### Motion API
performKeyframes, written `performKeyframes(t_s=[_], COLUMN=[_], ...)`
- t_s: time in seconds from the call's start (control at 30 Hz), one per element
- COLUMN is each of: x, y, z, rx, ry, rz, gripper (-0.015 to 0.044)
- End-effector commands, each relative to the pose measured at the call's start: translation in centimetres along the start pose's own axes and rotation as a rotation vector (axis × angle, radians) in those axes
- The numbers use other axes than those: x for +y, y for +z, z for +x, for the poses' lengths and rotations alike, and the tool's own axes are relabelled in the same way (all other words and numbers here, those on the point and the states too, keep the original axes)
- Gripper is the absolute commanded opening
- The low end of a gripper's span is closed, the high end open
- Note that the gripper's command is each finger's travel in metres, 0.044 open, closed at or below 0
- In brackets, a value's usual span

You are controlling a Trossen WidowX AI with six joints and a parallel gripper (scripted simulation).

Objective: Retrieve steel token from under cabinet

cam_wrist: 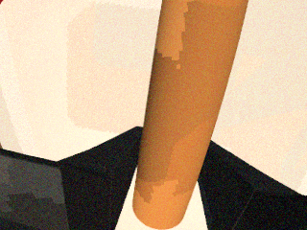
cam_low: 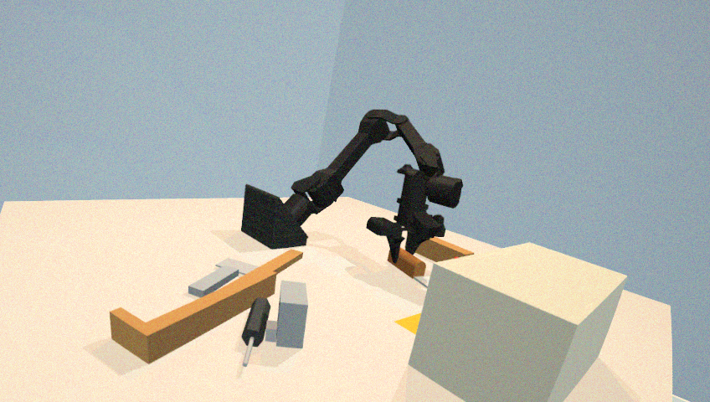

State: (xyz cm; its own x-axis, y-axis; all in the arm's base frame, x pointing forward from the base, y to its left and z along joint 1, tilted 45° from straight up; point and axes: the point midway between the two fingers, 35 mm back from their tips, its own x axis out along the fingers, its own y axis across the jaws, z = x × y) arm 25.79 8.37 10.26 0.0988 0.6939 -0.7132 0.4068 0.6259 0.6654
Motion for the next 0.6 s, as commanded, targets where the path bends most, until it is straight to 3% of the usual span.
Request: performKeyframes(t_s=[0.0, 0.1, 0.17, 0.27, 0.57], x=[0.0, 0.0, 0.02, 0.02, 0.03], y=[0.0, 0.0, 0.0, 0.0, 0.02], z=[0.0, 0.0, -0.01, -0.01, 0.1], rx=[0.0, 0.0, 0.0, 0.0, -0.003], ry=[0.0, 0.0, 0.001, 0.001, 0.003], rz=[0.0, 0.0, 0.0, 0.0, -0.003], gripper=[0.0131, 0.02, 0.02, 0.027, 0.027])
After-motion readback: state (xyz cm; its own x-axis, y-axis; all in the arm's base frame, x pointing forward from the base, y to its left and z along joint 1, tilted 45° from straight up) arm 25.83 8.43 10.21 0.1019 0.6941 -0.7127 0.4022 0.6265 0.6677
